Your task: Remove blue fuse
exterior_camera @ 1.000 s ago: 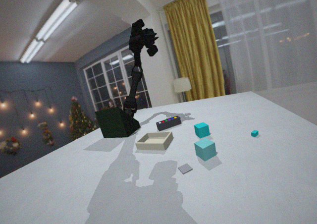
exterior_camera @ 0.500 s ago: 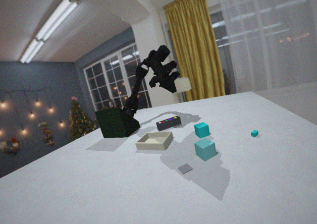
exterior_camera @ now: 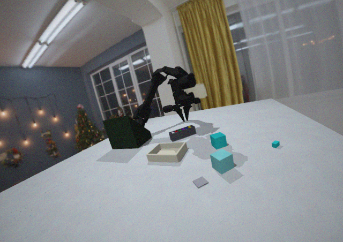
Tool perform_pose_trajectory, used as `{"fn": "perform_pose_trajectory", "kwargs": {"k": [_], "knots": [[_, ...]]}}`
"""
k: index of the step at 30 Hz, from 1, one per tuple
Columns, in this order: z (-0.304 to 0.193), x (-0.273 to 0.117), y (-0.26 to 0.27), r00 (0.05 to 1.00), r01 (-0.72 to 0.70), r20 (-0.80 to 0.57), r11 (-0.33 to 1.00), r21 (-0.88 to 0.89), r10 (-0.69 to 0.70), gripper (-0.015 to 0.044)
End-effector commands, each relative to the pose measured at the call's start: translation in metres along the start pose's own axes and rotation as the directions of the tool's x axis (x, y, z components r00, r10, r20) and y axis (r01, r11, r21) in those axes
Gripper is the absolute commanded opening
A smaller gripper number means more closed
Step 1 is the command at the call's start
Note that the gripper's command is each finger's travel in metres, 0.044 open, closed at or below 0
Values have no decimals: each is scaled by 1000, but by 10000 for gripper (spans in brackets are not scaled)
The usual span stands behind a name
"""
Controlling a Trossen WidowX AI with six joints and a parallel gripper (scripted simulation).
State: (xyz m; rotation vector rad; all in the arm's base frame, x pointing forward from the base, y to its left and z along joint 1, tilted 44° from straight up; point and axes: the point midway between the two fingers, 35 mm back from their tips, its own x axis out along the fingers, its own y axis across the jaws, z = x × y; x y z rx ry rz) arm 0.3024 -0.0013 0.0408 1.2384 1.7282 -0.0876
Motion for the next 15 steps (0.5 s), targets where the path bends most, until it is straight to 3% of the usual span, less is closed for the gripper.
{"fn": "perform_pose_trajectory", "kwargs": {"k": [1, 15], "knots": [[-4, 3, 0, 1000, 8, -8, 1000, 9, -8, 70], [-3, 16, -1, 1000, 8, -8, 1000, 9, -8, 70]]}}
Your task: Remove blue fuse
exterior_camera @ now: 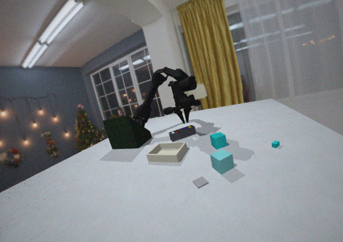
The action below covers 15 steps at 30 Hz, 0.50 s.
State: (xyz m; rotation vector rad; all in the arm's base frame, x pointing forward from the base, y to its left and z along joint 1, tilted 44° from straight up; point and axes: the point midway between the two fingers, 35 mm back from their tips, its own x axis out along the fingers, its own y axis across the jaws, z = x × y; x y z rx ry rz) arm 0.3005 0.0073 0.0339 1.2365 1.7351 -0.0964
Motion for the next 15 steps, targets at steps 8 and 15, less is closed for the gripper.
{"fn": "perform_pose_trajectory", "kwargs": {"k": [8, 15], "knots": [[-1, 13, -1, 1000, 0, -7, 1000, 3, 0, 70], [-1, 20, -1, 1000, 0, -7, 1000, 3, 0, 70]]}}
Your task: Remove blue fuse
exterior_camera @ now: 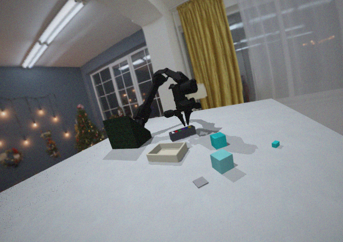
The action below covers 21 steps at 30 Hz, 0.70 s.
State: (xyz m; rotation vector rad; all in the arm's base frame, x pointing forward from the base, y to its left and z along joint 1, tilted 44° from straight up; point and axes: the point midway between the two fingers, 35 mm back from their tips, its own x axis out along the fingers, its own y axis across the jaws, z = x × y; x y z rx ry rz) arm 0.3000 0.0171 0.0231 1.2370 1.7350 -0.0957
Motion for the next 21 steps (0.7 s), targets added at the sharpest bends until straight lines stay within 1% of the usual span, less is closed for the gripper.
{"fn": "perform_pose_trajectory", "kwargs": {"k": [1, 21], "knots": [[-1, 6, -1, 1000, 1, -7, 1000, 3, 0, 70], [-2, 11, -1, 1000, 0, -7, 1000, 3, 0, 70]]}}
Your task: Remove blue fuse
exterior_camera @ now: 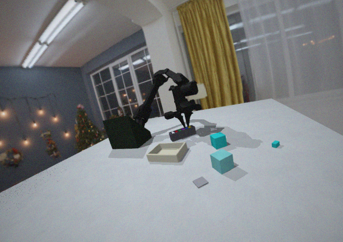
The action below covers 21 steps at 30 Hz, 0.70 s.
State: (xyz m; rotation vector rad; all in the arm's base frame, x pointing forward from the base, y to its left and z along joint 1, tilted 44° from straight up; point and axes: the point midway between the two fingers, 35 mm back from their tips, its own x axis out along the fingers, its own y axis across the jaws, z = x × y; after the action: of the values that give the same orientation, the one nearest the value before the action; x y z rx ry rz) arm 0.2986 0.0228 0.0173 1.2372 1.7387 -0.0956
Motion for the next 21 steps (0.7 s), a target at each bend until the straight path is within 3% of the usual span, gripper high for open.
{"fn": "perform_pose_trajectory", "kwargs": {"k": [1, 14, 21], "knots": [[-1, 4, 0, 1000, -1, -4, 1000, 2, 1, 70], [-1, 9, 0, 1000, -1, -4, 1000, 2, 1, 70], [0, 8, 0, 1000, 1, -1, 1000, 0, -1, 23]]}}
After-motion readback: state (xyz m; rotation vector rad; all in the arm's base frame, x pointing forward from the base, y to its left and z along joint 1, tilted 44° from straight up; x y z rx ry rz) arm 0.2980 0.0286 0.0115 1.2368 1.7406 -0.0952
